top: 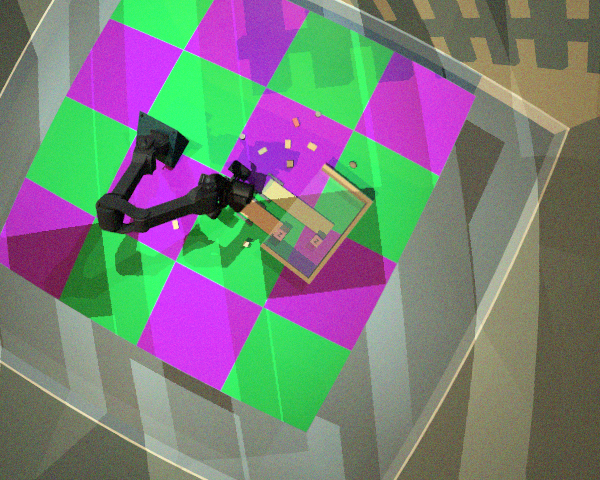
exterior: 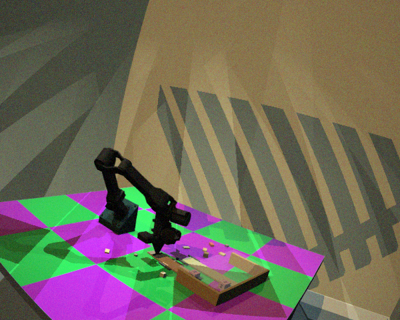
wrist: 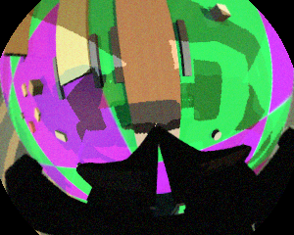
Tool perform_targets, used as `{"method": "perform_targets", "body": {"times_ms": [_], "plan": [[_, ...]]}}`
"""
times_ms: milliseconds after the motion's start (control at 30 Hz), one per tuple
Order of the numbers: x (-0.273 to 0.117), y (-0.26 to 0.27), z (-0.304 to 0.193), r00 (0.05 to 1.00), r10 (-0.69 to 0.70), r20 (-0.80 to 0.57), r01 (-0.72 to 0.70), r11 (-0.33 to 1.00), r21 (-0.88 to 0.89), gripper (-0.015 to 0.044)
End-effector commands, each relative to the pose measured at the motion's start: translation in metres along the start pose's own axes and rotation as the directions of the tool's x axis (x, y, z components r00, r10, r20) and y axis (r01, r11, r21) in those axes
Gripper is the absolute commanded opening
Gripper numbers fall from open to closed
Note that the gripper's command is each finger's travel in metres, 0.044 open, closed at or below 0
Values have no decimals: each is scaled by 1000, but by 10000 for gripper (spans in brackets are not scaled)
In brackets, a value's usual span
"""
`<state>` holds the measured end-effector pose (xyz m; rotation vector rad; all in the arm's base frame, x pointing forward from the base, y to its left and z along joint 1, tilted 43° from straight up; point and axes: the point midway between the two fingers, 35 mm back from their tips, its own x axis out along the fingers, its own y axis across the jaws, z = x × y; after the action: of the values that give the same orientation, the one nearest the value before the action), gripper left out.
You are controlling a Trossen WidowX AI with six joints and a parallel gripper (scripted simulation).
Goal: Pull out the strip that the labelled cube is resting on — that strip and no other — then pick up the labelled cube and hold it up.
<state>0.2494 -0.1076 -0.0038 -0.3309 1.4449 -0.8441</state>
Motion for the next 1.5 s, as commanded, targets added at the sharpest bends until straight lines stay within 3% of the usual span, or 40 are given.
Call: {"method": "perform_targets", "body": {"times_ms": [0, 1467], "plan": [[5, 0, -16, 1000, -2, -30, 2, 1000, -12, 0], [4, 0, -74, 999, -2, -33, 2, 1000, -15, 0]]}}
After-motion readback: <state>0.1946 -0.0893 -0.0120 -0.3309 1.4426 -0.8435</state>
